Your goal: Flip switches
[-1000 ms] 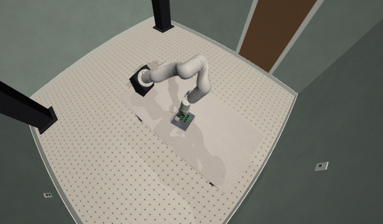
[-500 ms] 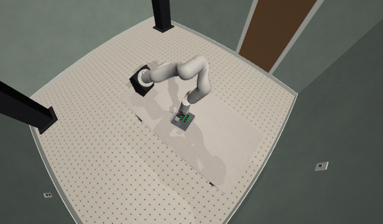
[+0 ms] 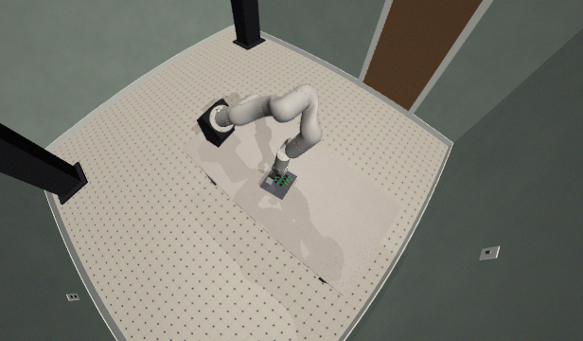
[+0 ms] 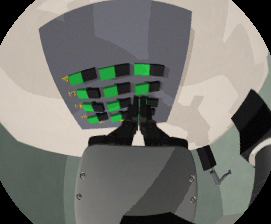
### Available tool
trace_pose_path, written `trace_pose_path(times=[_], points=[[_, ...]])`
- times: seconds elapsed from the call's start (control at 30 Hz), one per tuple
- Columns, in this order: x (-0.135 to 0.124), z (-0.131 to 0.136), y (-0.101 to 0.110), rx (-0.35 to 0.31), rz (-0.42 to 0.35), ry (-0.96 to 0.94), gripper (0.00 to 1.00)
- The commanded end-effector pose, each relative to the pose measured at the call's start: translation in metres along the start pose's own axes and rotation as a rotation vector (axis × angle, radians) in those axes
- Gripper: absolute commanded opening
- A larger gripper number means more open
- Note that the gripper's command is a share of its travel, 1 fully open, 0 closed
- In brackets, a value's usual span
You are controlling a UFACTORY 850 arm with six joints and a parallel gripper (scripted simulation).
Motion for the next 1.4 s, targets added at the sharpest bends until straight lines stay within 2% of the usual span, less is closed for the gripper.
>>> trace_pose_path(times=[0.0,0.23,0.57,1.2,1.37], points=[[0.000,0.000,0.000,0.001,0.000,0.000,0.00],[0.000,0.000,0.003,0.001,0.000,0.000,0.00],[0.000,0.000,0.027,0.001,0.000,0.000,0.00],[0.002,0.000,0.029,0.001,0.000,0.000,0.00],[0.022,0.002,0.028,0.001,0.002,0.000,0.00]])
Point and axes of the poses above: the point where the finger pads meet when closed, its own y axis back along the fingers, its own z axis across the jaws, x = y × z, the point moved 8 cm from there along y, back along the fingers, and after that the axes turned 3 degrees about y, right-handed, at the moved point
